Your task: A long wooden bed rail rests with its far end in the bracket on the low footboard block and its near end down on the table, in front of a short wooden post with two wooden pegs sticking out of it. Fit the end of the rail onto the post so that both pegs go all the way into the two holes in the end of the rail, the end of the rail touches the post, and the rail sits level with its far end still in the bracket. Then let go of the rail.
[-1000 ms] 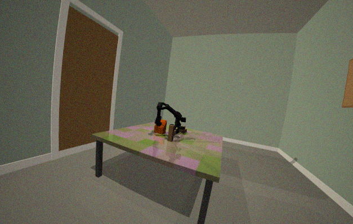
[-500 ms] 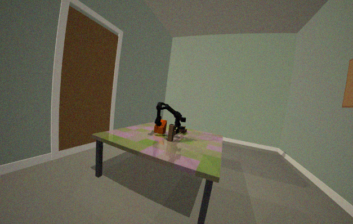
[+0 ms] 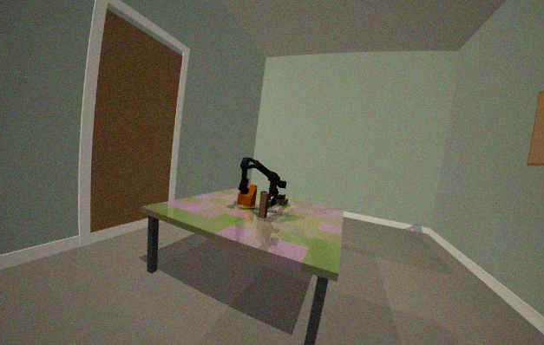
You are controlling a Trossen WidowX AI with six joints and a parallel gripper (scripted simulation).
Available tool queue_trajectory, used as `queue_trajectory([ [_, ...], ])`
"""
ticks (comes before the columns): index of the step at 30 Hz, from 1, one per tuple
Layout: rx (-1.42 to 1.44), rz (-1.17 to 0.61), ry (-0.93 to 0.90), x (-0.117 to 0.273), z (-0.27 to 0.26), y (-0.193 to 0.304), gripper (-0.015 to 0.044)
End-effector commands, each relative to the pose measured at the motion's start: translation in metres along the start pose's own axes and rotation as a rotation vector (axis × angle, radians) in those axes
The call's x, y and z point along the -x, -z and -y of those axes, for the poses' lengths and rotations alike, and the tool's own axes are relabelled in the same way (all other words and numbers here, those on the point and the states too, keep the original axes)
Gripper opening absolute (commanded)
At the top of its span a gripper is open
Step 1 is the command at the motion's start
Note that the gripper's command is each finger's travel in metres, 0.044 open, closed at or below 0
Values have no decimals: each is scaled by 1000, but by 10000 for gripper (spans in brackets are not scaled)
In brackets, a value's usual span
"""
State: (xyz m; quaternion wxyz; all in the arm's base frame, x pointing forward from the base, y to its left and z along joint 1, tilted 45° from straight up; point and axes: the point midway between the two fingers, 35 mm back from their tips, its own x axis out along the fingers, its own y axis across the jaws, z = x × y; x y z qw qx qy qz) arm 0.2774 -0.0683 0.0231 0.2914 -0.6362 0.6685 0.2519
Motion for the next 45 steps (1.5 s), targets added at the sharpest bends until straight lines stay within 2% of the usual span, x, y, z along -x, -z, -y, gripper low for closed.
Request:
queue_trajectory([
  [1,5,-1,3,1,1,2,0],
  [45,5,-2,3,1,0,16,0],
])
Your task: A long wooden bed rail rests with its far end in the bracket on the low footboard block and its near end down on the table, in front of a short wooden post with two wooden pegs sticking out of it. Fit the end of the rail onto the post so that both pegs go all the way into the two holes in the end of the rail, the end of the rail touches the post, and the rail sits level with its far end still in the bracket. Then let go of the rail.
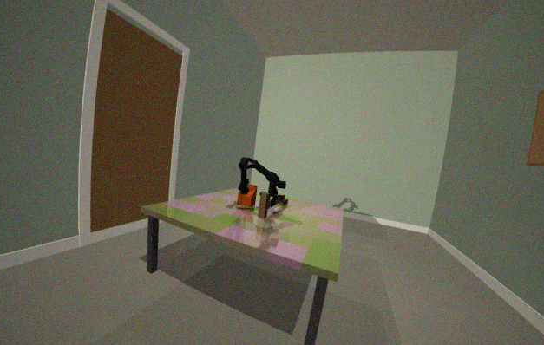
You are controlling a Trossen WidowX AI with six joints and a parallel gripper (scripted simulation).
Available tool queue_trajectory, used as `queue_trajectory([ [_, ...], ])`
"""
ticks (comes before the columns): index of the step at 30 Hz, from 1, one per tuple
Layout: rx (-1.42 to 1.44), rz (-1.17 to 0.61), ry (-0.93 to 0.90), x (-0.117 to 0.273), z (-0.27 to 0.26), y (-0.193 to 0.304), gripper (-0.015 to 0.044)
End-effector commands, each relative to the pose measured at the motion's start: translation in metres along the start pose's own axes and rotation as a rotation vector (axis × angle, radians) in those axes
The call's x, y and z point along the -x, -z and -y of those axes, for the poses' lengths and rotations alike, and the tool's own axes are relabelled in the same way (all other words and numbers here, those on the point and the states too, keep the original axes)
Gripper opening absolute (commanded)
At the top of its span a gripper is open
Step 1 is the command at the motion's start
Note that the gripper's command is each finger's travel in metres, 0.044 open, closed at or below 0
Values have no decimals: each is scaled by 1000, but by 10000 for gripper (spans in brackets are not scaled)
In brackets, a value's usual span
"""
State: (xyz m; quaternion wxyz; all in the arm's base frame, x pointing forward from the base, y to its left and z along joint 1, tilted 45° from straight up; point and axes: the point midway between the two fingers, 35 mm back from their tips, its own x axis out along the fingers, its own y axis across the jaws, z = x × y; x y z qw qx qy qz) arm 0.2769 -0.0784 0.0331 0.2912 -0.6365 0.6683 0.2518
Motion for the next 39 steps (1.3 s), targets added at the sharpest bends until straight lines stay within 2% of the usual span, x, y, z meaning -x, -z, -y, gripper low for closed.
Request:
queue_trajectory([
  [1,4,-1,3,1,0,2,0],
  [39,4,-1,3,1,0,14,0],
])
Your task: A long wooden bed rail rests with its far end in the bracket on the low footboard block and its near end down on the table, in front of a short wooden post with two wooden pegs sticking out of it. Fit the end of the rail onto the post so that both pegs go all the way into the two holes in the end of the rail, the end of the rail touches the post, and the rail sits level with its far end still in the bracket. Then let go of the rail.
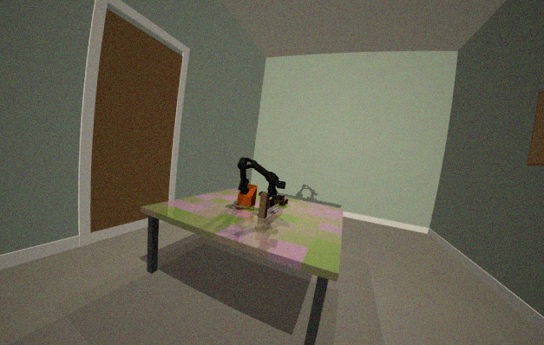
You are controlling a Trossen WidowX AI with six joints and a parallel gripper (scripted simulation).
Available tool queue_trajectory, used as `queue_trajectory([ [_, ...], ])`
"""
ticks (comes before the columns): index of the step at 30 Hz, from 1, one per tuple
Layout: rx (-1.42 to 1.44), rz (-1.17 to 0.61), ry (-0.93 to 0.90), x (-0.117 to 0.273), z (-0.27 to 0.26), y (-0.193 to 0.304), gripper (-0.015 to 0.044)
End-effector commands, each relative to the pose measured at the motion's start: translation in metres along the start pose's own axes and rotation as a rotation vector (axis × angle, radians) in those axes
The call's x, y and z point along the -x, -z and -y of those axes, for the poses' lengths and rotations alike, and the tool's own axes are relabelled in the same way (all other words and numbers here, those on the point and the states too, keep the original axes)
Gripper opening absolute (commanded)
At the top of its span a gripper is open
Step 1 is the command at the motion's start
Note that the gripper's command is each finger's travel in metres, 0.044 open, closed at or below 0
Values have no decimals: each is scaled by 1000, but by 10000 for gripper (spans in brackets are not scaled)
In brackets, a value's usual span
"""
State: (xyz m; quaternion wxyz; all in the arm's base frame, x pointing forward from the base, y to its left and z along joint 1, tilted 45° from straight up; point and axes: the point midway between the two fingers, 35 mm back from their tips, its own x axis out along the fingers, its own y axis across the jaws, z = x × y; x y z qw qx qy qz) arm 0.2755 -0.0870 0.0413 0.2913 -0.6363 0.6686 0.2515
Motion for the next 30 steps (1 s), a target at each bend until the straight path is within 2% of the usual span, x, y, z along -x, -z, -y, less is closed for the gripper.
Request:
queue_trajectory([
  [1,5,-1,3,1,1,2,0],
  [30,5,-1,3,2,1,3,0],
])
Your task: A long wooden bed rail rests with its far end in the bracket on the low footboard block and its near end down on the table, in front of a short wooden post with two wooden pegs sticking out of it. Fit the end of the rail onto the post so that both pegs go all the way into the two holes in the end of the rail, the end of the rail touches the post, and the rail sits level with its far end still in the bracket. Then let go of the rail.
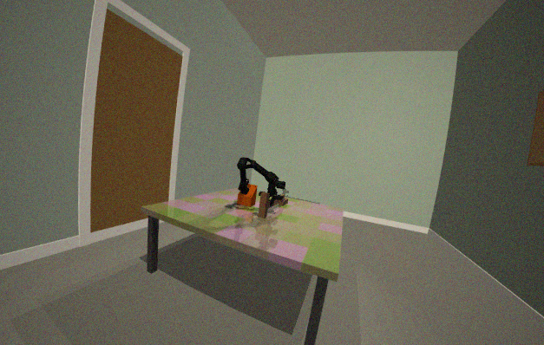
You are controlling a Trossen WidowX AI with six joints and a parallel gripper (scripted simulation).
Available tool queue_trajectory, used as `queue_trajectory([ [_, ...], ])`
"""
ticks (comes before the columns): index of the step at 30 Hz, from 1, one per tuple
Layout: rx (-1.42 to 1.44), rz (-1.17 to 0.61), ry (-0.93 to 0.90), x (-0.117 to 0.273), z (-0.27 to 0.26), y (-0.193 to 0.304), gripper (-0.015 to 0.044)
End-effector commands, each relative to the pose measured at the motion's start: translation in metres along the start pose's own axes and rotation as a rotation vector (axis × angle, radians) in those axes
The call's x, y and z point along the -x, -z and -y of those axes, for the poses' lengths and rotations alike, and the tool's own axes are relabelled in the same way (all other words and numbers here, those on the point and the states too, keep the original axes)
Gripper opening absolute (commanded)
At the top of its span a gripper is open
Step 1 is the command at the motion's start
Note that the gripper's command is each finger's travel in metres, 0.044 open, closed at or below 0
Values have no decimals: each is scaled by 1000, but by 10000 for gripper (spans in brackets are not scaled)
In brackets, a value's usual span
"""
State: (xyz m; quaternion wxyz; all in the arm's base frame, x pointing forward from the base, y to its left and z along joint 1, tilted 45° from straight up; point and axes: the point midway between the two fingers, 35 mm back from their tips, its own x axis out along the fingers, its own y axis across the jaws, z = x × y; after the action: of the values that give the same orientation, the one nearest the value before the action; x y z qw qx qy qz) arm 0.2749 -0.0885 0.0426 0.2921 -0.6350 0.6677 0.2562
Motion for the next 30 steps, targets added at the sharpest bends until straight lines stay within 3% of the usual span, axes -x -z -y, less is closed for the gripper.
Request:
queue_trajectory([
  [1,0,-9,6,2,2,0,0],
  [30,0,-9,6,2,3,-3,0],
])
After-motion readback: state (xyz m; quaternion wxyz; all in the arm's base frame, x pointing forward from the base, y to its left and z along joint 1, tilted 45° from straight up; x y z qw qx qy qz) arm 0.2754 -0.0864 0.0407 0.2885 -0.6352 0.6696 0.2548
